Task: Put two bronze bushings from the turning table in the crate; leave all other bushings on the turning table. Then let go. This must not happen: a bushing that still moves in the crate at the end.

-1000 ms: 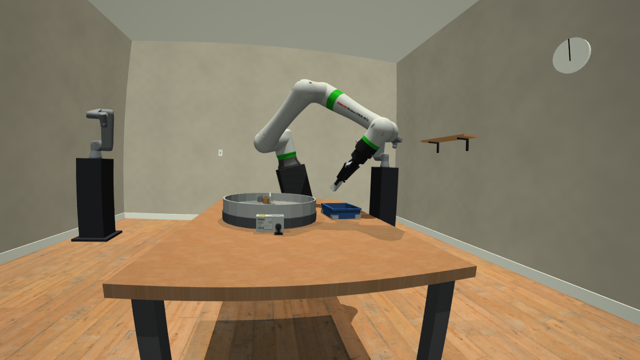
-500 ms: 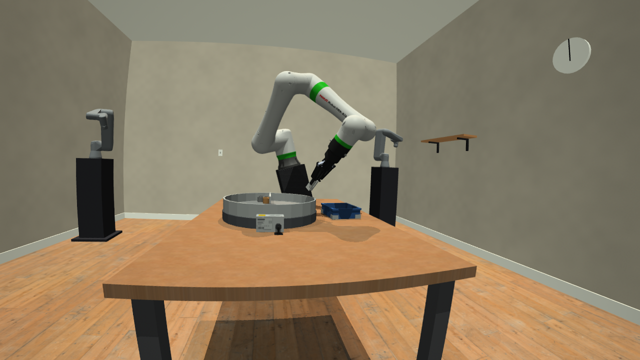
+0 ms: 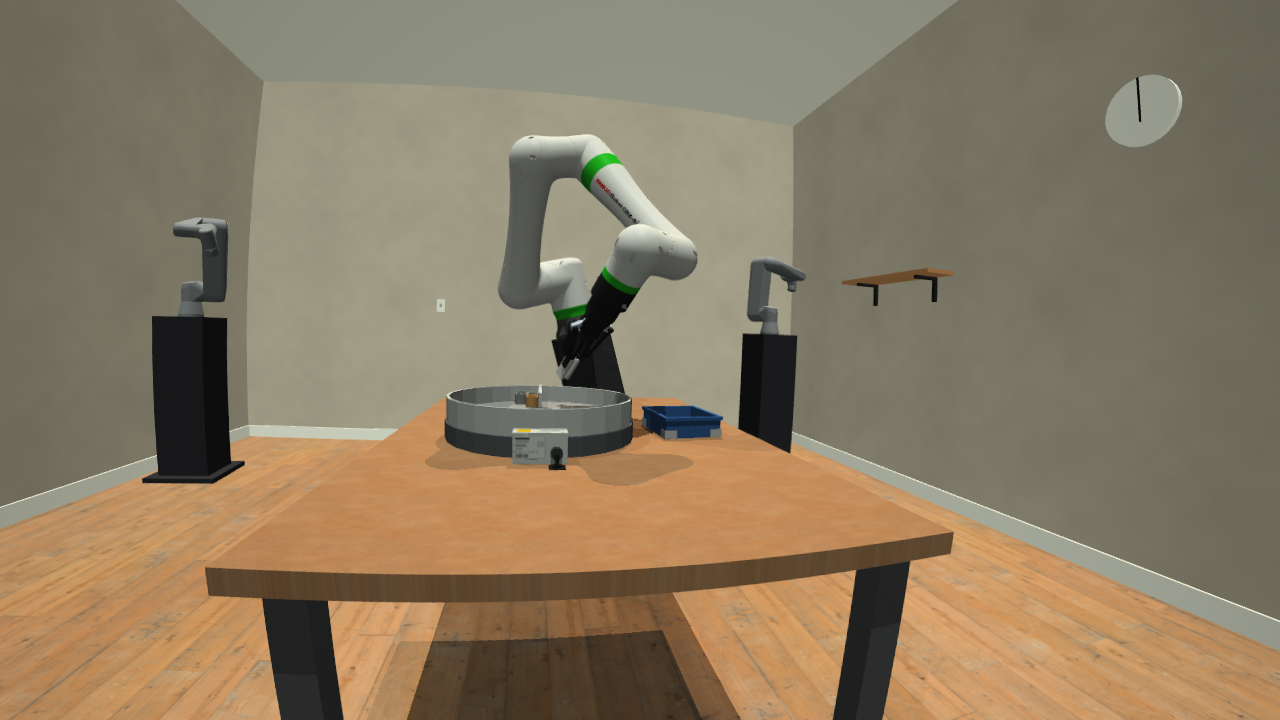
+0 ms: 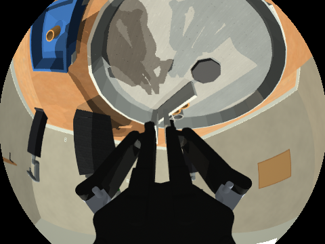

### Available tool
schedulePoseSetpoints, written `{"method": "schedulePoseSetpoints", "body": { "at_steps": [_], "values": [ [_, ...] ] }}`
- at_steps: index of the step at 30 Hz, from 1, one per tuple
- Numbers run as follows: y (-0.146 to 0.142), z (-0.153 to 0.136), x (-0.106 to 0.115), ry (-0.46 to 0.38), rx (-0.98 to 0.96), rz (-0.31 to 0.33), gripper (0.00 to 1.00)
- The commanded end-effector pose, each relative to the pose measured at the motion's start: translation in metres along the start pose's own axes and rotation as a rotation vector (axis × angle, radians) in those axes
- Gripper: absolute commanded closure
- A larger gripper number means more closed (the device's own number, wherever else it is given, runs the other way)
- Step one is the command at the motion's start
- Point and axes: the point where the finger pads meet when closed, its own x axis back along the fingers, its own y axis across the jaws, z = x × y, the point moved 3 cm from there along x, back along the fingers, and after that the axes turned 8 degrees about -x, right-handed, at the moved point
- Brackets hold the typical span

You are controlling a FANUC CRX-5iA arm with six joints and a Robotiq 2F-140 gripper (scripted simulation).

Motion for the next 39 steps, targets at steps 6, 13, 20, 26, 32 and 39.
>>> {"method": "schedulePoseSetpoints", "body": {
  "at_steps": [6,13,20,26,32,39],
  "values": [
    [0.056,-0.028,-0.030,0.000,-0.027,0.022,0.94],
    [0.072,-0.037,-0.039,-0.001,-0.035,0.028,0.94],
    [0.072,-0.037,-0.039,-0.001,-0.035,0.028,0.94],
    [0.072,-0.037,-0.039,-0.001,-0.035,0.028,0.94],
    [0.072,-0.037,-0.039,-0.001,-0.035,0.028,0.94],
    [0.072,-0.037,-0.039,-0.001,-0.035,0.028,0.94]
  ]
}}
